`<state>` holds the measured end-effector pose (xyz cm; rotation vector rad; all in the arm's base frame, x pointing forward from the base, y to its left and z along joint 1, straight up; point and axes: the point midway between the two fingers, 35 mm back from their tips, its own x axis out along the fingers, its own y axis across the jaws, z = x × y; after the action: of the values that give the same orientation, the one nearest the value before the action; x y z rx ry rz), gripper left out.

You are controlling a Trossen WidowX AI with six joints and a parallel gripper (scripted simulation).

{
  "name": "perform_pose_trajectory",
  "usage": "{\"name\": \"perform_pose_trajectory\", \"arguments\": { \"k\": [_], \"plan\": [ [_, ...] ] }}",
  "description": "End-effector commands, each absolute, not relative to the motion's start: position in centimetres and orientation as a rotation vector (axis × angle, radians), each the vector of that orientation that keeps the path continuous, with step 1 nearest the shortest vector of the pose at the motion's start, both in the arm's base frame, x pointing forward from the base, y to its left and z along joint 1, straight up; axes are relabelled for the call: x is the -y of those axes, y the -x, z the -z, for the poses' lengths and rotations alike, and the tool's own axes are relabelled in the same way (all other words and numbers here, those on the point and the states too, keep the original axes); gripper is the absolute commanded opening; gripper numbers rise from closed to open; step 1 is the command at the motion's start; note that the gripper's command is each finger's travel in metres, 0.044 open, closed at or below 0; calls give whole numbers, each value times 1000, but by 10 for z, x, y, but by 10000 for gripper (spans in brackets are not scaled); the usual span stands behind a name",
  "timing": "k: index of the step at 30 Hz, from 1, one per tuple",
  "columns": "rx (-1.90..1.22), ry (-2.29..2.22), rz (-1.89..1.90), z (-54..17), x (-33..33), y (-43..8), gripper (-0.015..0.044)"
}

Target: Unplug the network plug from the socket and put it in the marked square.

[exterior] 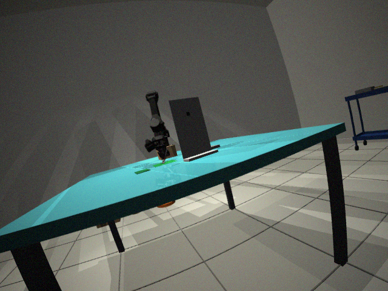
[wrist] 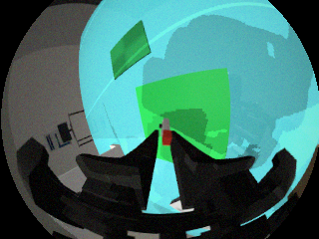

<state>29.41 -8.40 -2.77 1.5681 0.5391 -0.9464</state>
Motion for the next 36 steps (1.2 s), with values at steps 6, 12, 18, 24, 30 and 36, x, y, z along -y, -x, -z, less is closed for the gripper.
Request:
{"name": "perform_pose_trajectory", "arguments": {
  "k": [6,12,18,24,30,36],
  "plan": [
    [-540,-1568,946,27,84,-294,156],
    [-539,-1568,947,24,84,-292,156],
    [-539,-1568,948,20,83,-290,156],
    [-538,-1568,949,16,83,-287,156],
    [-537,-1568,950,12,82,-284,156],
    [-537,-1568,951,8,82,-282,156]
  ]
}}
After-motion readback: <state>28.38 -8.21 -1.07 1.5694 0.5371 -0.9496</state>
